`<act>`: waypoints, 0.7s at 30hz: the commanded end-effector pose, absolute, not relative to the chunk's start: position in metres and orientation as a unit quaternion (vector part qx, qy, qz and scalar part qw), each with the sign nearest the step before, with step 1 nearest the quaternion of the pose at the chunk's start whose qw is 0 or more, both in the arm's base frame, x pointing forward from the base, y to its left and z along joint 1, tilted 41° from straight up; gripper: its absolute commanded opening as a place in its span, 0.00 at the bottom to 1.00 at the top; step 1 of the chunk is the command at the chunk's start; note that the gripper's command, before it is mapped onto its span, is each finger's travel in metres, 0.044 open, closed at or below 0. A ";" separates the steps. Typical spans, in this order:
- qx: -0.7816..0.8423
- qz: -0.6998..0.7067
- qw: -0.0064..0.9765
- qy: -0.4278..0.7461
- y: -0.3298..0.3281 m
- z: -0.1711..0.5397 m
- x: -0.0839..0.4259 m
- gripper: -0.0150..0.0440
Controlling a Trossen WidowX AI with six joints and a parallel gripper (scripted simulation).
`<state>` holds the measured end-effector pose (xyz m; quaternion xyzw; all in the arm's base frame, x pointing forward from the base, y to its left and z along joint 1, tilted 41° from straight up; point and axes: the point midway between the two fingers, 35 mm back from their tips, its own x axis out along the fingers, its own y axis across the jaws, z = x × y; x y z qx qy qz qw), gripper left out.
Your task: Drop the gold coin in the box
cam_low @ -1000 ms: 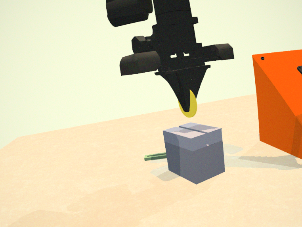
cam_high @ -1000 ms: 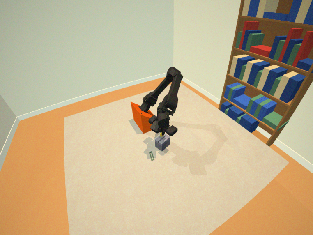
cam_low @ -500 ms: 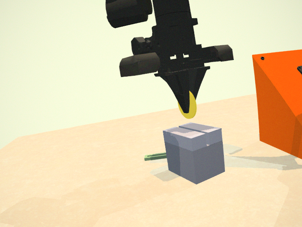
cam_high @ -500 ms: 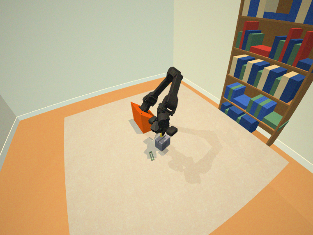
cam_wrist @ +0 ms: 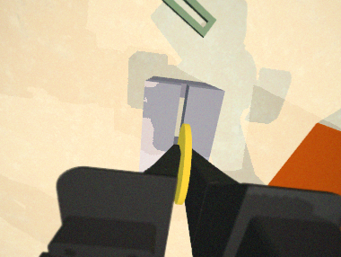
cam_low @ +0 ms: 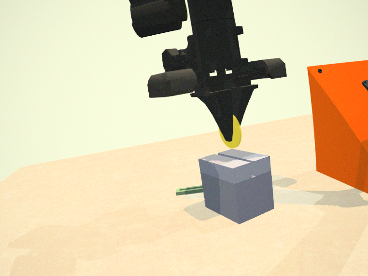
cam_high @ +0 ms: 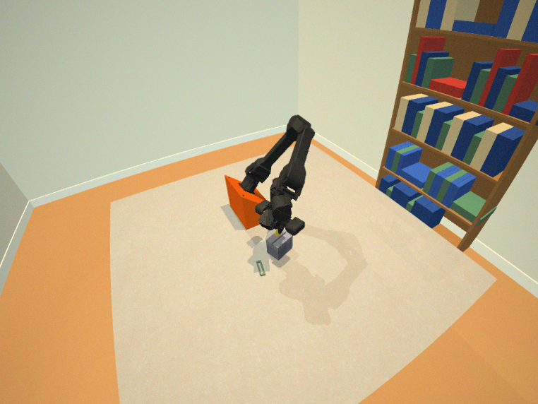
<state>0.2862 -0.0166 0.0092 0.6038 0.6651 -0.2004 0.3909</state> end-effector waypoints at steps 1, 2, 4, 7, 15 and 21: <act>0.606 -0.200 0.388 0.665 -0.014 0.008 0.286 0.25; 0.606 -0.200 0.388 0.665 -0.014 0.007 0.286 0.25; 0.606 -0.200 0.388 0.665 -0.014 0.006 0.287 0.25; 0.605 -0.200 0.388 0.665 -0.013 0.005 0.287 0.25; 0.606 -0.200 0.388 0.665 -0.010 0.003 0.287 0.25; 0.606 -0.201 0.387 0.665 -0.009 0.001 0.285 0.25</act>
